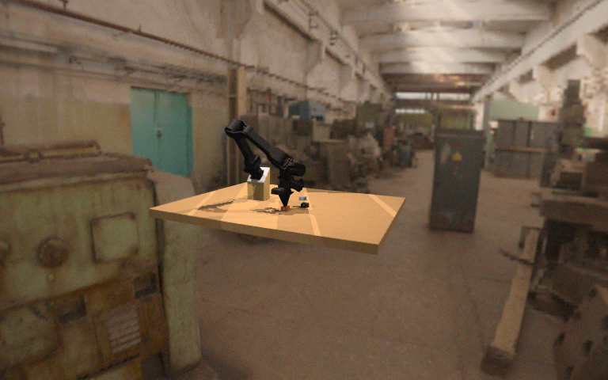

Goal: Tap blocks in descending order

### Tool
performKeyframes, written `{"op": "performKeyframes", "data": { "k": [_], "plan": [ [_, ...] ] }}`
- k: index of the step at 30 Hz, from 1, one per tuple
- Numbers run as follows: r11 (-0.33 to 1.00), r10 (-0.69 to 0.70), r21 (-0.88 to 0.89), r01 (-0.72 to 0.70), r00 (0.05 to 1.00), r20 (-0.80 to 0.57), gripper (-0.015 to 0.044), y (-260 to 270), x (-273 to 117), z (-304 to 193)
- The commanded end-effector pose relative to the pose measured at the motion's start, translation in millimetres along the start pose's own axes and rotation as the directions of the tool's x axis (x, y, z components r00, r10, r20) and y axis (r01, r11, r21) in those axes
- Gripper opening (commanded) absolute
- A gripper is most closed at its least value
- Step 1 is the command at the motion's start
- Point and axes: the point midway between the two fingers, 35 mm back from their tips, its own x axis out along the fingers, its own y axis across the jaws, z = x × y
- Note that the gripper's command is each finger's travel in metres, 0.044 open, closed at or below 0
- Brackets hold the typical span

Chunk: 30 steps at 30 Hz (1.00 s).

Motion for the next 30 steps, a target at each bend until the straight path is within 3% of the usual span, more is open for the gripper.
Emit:
{"op": "performKeyframes", "data": {
  "k": [1,13,17,27,30],
  "plan": [
    [1.000,0.005,-0.013,-0.005,1.000,-0.006,0.0020,3,5,-1],
    [1.000,0.006,-0.013,-0.007,1.000,-0.006,0.0020,2,-25,-1],
    [0.999,0.052,-0.013,-0.052,0.999,0.012,0.0125,37,-35,24],
    [0.990,0.136,-0.029,-0.135,0.991,0.003,0.0388,207,-86,58],
    [0.992,0.122,-0.028,-0.122,0.993,-0.007,0.0400,260,-100,46]
  ]
}}
